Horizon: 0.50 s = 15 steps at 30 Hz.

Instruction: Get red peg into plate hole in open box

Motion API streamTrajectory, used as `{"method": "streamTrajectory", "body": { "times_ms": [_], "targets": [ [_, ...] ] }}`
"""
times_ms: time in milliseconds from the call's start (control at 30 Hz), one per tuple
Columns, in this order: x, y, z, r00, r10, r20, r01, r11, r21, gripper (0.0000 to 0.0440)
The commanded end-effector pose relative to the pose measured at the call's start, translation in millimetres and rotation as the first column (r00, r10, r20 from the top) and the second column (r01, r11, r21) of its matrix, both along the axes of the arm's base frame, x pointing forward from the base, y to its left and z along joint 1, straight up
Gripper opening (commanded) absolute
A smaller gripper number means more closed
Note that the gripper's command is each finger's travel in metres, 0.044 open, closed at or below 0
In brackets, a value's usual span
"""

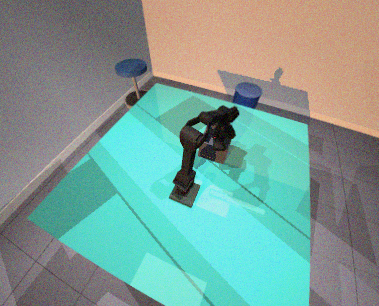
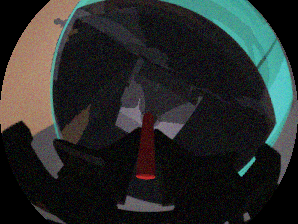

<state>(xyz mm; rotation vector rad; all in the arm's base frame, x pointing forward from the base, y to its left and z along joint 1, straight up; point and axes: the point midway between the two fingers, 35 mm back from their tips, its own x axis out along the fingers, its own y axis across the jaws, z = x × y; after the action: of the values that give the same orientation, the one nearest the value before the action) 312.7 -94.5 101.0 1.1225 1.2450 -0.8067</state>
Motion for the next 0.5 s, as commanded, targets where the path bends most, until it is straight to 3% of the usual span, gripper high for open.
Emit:
{"method": "streamTrajectory", "body": {
  "times_ms": [0,67,133,333,467],
  "targets": [
    [-2.3,2.8,-14.2,0.999,0.021,-0.03,-0.021,1.0,0.012,0.0],
    [-1.9,3.0,-17.4,0.999,0.035,-0.031,-0.034,0.999,0.011,0.0005],
    [-3.5,3.4,-21.7,0.998,0.044,-0.042,-0.043,0.999,0.01,0.0053],
    [-7.1,3.9,-31.1,0.995,0.062,-0.073,-0.061,0.998,0.017,0.0143],
    [-8.8,1.2,-27.8,0.995,0.059,-0.083,-0.056,0.998,0.042,0.0143]
  ]
}}
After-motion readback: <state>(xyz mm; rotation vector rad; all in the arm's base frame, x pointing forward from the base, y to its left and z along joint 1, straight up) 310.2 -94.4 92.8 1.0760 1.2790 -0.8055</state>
